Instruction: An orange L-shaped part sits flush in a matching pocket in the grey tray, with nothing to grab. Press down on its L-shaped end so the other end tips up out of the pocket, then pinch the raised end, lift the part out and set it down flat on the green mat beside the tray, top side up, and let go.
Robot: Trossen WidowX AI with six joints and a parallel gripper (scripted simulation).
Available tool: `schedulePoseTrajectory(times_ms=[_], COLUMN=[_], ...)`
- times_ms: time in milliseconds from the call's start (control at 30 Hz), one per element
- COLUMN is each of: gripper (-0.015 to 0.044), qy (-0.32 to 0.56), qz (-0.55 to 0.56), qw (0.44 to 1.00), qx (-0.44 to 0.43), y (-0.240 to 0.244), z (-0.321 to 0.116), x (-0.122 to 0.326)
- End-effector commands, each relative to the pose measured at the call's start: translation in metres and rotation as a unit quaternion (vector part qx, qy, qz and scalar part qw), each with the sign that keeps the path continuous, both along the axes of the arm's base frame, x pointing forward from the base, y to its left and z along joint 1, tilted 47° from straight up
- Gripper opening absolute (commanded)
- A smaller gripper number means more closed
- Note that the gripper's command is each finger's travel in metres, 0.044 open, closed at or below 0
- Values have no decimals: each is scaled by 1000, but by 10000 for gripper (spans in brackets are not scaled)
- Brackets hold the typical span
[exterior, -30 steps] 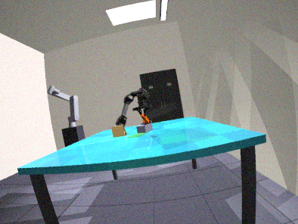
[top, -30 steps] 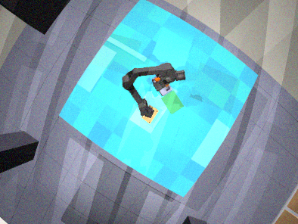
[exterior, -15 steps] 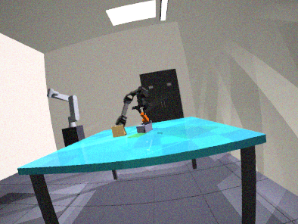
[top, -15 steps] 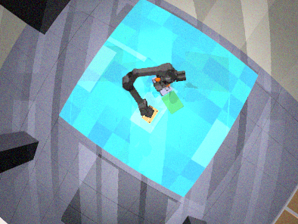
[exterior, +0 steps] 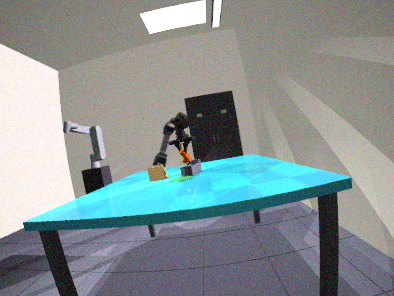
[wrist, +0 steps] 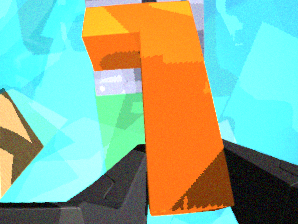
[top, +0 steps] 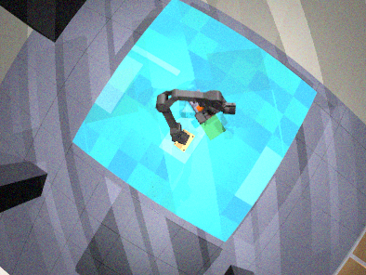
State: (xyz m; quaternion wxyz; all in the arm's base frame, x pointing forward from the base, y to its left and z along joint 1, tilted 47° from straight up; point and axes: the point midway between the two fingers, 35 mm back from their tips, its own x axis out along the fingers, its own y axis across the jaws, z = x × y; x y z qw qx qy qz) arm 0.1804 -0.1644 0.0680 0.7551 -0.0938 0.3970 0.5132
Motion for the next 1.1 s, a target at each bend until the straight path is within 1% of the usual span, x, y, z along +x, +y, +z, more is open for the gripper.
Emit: schedulePoseTrajectory(times_ms=[0, 500, 1067], gripper=[0, 0, 0], qy=[2, 3, 3], qz=[2, 2, 2], qw=[1000, 1000, 1000], qx=[4, 3, 3], y=[-9, -45, -34], z=[-16, -61, -73], x=[-13, -56, -54])
